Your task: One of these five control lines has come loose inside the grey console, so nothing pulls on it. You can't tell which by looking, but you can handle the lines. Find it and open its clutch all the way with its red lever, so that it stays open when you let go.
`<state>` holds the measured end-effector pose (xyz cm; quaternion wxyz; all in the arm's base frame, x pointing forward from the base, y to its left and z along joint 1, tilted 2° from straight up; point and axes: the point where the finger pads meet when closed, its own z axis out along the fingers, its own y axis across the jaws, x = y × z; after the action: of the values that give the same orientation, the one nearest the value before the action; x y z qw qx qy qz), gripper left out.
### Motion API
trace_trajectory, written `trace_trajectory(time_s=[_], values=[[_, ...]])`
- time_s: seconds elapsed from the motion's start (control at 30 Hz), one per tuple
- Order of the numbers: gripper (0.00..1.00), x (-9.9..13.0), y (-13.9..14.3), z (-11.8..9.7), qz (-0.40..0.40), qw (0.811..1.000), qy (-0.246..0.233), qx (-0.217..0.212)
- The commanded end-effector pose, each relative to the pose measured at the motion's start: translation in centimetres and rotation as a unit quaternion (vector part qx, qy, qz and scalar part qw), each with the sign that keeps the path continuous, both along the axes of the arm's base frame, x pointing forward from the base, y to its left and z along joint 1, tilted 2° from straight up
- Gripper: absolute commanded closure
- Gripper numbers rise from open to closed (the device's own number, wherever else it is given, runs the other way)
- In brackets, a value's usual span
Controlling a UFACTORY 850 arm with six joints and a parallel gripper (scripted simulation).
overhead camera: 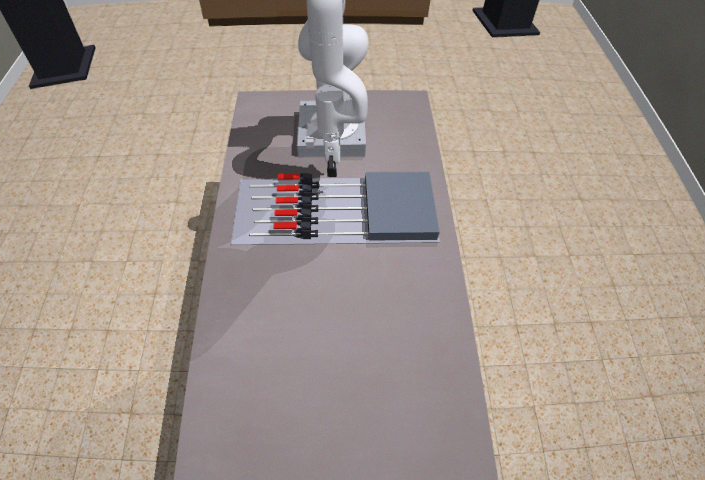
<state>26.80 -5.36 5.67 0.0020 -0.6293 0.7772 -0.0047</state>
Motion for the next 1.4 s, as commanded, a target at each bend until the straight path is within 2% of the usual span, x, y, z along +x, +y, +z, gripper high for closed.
trace_trajectory(time_s=[0.0, 0.5, 0.53, 1.37], values=[[0.0, -2.03, 1.64, -1.04, 0.018, 1.0, -0.003, -0.01], [0.0, -2.03, 1.64, -1.04, 0.018, 1.0, -0.003, -0.01], [1.0, -2.03, 1.64, -1.04, 0.018, 1.0, -0.003, -0.01], [1.0, -2.03, 1.64, -1.04, 0.018, 1.0, -0.003, -0.01]])
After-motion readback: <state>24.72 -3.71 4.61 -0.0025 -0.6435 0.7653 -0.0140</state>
